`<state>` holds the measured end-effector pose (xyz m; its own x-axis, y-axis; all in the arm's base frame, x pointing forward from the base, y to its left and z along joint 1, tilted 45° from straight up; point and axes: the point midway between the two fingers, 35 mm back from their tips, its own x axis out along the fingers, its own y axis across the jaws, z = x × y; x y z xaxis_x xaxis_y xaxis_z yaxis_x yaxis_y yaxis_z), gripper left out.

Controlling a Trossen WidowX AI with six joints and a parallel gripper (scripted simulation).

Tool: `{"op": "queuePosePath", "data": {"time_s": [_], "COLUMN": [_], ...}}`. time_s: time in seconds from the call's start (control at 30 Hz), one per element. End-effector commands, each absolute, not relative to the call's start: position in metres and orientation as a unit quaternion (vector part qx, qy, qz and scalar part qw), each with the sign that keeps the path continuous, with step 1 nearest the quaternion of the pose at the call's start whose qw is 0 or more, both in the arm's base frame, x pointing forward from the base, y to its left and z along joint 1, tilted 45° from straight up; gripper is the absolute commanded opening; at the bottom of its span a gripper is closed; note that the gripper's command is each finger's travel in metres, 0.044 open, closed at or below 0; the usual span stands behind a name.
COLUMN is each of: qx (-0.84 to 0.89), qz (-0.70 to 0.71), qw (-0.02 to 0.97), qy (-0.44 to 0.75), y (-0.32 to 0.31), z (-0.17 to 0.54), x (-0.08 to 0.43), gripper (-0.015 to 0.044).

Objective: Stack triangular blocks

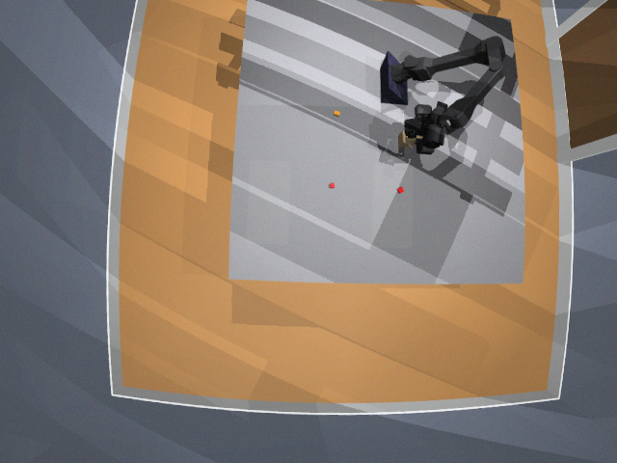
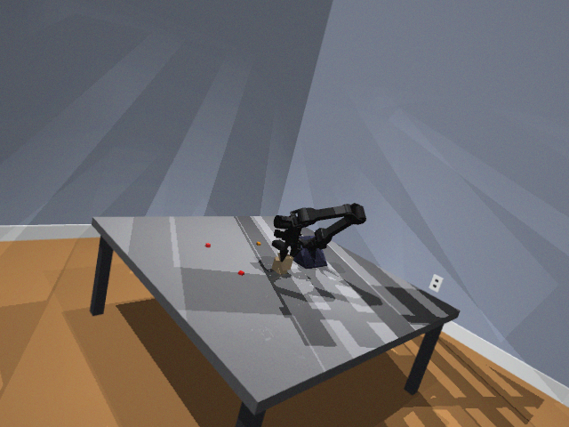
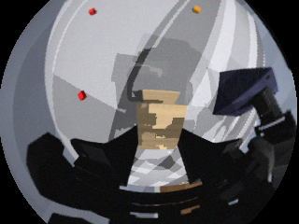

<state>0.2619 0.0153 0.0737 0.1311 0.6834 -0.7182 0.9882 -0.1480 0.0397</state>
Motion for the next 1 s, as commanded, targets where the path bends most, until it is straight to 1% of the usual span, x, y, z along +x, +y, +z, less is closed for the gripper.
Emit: {"op": "queuePosePath", "data": {"time_s": [0.0,0.97], "qx": [0.704,0.705], "qz": [-0.284,-0.283], "qw": [0.261,0.259], "qy": [0.596,0.596], "y": [0.0168,0.0190], "z": [0.0711,0.0688], "x": [0.2612,0.2604], "gripper": [0.0000,0.0000]}}
